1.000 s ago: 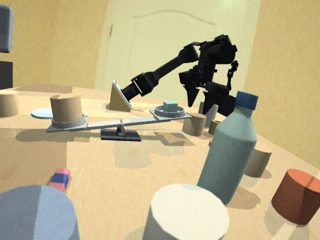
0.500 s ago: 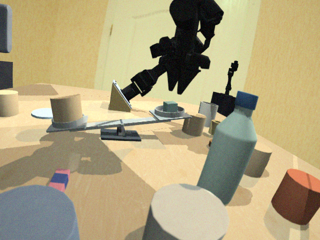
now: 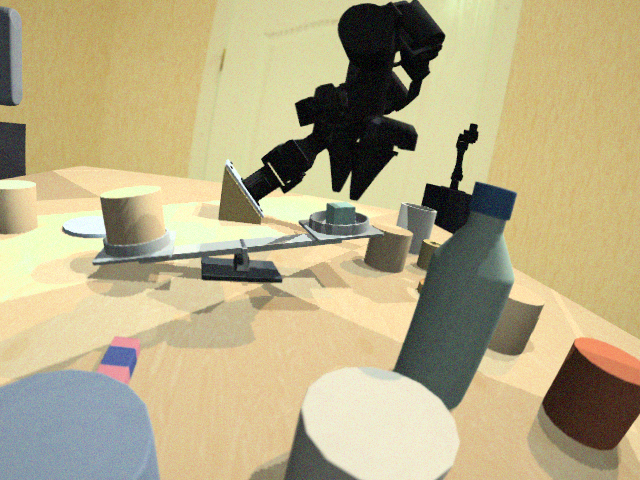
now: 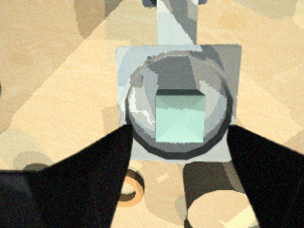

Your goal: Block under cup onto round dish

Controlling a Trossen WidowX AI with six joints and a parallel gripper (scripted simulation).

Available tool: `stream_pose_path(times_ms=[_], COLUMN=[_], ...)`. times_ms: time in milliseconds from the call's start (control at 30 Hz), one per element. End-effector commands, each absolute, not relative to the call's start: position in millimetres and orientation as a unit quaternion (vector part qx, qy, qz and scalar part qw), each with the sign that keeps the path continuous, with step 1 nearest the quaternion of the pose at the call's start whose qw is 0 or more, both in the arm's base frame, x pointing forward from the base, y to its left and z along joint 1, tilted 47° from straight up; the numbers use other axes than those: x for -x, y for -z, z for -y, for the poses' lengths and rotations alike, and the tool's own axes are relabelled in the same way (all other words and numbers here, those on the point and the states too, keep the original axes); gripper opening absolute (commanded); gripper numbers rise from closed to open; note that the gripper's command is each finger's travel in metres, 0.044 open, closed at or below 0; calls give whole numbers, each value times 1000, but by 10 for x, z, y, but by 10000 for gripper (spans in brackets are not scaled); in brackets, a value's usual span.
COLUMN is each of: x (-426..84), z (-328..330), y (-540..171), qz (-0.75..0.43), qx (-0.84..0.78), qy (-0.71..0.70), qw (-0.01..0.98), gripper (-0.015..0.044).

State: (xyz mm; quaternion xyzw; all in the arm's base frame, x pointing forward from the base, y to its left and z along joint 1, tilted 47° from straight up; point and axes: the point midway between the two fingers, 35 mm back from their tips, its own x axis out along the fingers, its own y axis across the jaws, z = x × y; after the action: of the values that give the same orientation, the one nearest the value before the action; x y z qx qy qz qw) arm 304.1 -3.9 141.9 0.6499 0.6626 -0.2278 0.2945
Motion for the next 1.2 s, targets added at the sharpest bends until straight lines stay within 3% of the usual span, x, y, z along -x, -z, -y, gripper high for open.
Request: stream_pose_path(times_ms=[0,567,733,933,1067,1167], x=[-3038,-3036,-3036,-3036,-3045,-3051], z=[-28,-212,-212,-212,-133,31], y=[-1364,-1197,-1197,-1197,-1269,-1418], qz=[-663,-664,-664,-664,-657,-643], qx=[-650,-651,-651,-651,-656,-666], qy=[228,227,227,227,229,232], qw=[291,291,291,291,294,300], gripper=[260,260,129,89,0,0])
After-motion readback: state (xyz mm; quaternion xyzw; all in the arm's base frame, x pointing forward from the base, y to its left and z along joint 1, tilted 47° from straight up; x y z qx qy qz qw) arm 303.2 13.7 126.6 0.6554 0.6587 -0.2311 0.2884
